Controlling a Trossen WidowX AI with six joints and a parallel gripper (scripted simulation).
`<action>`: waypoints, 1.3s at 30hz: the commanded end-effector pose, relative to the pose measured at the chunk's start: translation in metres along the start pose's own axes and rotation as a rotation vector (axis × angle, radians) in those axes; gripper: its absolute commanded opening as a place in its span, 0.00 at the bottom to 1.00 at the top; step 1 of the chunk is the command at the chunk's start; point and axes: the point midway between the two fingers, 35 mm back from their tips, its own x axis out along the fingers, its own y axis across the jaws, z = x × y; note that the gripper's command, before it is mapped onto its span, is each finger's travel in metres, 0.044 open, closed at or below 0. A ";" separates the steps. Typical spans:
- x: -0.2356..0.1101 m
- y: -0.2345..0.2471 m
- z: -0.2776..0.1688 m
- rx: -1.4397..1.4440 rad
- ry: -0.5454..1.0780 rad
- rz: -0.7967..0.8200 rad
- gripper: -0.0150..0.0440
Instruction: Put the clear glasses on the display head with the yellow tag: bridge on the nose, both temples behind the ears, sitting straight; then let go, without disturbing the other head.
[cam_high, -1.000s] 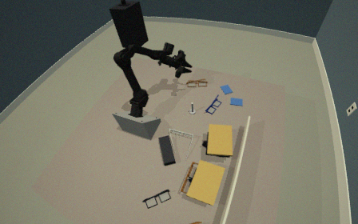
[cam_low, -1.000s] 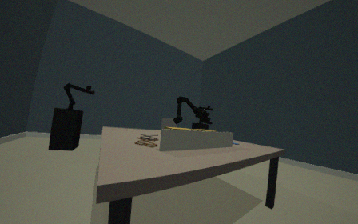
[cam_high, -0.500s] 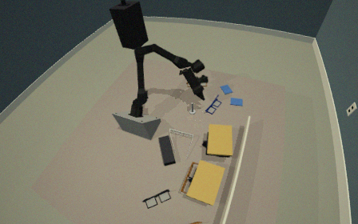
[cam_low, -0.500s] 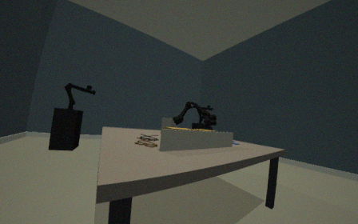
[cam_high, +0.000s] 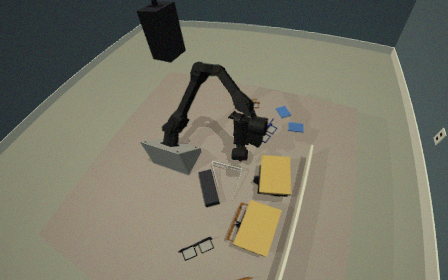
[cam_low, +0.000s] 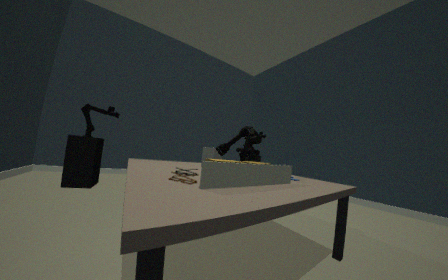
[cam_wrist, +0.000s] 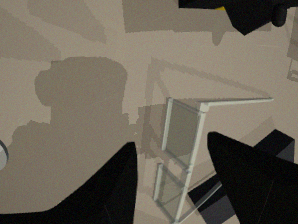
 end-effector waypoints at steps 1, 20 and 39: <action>0.004 -0.039 -0.029 0.188 0.023 0.201 0.59; 0.005 -0.043 -0.029 0.222 0.020 0.238 0.46; 0.032 -0.034 -0.027 0.223 0.020 0.237 0.46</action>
